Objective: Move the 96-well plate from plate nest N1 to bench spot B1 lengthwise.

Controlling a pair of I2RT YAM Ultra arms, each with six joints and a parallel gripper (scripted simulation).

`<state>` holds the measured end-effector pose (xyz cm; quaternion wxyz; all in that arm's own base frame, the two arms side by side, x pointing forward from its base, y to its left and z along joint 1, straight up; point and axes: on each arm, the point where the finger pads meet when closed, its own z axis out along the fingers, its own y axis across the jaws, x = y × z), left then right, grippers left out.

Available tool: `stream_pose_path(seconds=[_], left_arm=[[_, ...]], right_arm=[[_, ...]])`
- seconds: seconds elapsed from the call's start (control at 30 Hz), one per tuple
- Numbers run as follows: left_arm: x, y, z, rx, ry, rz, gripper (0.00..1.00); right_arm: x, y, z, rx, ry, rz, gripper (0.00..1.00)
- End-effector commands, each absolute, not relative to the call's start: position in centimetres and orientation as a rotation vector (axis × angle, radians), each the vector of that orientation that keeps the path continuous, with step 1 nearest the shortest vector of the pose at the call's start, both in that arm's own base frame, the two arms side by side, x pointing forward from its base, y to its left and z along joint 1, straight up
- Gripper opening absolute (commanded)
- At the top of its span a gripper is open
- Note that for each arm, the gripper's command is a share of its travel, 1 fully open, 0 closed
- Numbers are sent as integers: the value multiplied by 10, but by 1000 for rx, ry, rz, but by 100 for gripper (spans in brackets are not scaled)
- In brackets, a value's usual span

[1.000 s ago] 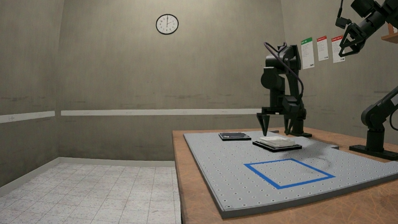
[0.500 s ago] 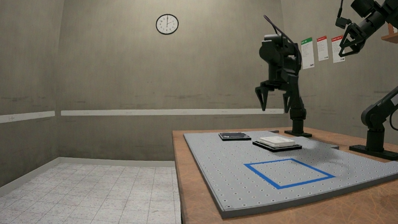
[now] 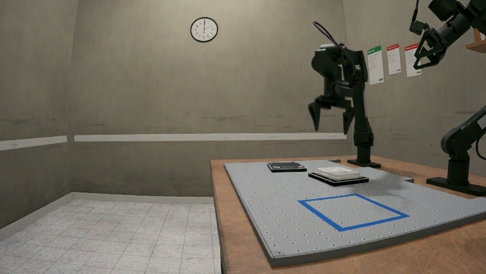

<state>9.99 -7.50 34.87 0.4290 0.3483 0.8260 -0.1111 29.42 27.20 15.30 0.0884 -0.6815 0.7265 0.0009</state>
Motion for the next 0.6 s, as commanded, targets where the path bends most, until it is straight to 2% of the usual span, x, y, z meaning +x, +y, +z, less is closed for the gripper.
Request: stream_pose_path(seconds=[0.0, 0.23, 0.57], left_arm=[[113, -83, 356, 855, 2046, -275, 100], [150, -110, 351, 849, 2052, -265, 100], [221, -168, 284, 906, 2194, -230, 100]], right_arm=[[314, 260, 195, -1756, 2100, 21, 100], [324, 233, 225, -1514, 2066, 33, 100], [340, 161, 288, -1023, 1962, 37, 100]])
